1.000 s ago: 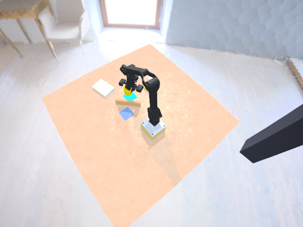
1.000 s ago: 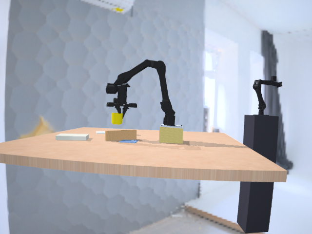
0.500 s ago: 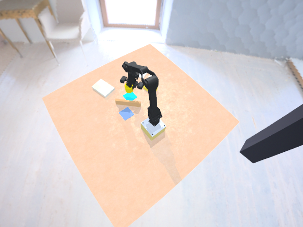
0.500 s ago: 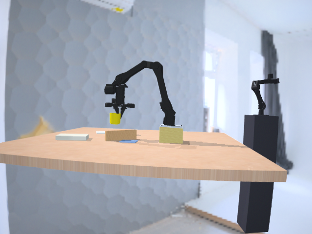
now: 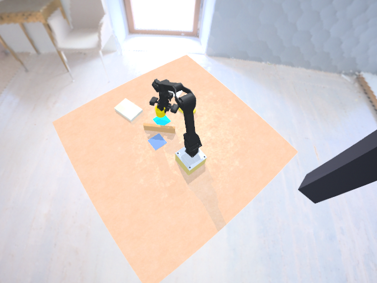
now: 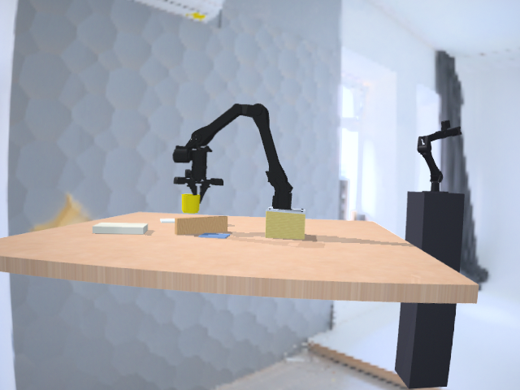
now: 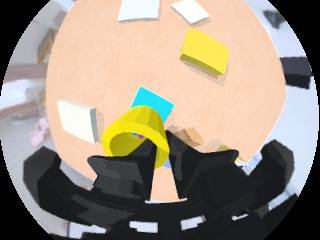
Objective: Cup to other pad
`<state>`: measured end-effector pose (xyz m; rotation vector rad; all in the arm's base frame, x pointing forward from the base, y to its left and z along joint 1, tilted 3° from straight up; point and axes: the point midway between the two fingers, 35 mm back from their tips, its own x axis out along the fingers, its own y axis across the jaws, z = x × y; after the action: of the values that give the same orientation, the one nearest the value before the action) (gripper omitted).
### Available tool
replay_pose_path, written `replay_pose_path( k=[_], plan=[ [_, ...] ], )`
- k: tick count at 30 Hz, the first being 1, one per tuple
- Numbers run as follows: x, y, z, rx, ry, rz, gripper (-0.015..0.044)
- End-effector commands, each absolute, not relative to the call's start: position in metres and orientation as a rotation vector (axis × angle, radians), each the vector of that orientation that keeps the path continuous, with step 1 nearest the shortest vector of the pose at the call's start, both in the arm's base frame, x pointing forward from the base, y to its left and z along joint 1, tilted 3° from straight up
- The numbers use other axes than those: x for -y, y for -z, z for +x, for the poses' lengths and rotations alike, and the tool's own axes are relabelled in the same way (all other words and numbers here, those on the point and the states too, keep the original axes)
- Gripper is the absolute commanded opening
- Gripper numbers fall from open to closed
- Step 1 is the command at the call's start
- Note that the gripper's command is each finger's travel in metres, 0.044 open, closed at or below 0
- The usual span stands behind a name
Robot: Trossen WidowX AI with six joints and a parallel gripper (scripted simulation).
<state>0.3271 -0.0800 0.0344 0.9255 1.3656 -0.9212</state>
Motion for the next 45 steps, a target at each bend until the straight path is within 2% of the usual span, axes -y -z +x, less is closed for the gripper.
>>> replay_pose_path(
  k=[1, 26, 44, 45],
  plan=[
    [0.080, -0.023, 0.326, -1.378, 0.926, 0.916, 0.0000],
    [0.081, 0.026, 0.323, -1.378, 0.927, 0.916, 0.0000],
    [0.081, 0.024, 0.325, -1.371, 0.924, 0.925, 0.0000],
    [0.081, 0.024, 0.325, -1.371, 0.924, 0.925, 0.0026]
  ],
)
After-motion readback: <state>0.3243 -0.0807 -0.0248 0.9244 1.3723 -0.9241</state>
